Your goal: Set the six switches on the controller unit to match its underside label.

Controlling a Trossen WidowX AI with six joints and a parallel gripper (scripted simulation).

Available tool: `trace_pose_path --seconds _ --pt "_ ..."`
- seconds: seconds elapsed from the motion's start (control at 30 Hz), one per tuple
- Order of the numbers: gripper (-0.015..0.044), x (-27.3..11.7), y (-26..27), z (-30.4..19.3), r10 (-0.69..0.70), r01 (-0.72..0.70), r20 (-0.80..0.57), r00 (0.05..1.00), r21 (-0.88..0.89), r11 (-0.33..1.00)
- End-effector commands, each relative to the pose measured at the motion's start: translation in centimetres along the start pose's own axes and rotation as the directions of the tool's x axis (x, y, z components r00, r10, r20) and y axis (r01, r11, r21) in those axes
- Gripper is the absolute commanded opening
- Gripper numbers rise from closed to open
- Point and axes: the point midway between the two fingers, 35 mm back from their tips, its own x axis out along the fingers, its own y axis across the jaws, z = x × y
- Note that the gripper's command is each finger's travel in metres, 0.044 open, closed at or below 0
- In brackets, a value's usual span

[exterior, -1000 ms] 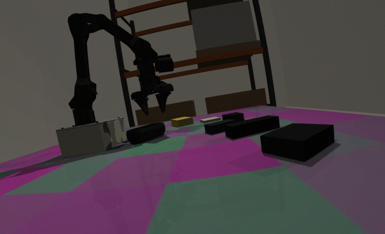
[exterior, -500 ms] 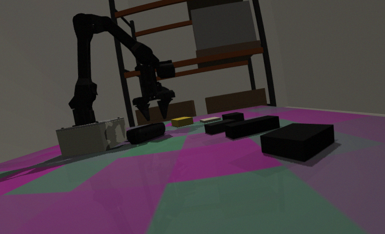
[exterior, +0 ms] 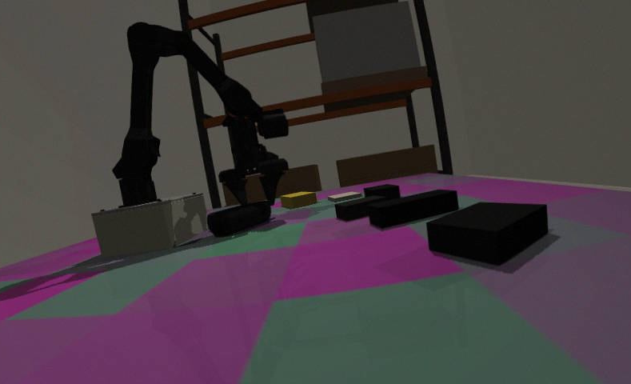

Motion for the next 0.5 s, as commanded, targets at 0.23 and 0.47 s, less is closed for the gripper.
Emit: trace_pose_path --seconds 0.23,0.47 --pt "0.0302 0.58 0.08 -0.12 0.001 -0.001 -0.002 1.0 0.003 1.0" --pt "0.0255 0.58 0.08 -0.12 0.001 -0.001 -0.002 1.0 0.003 1.0"
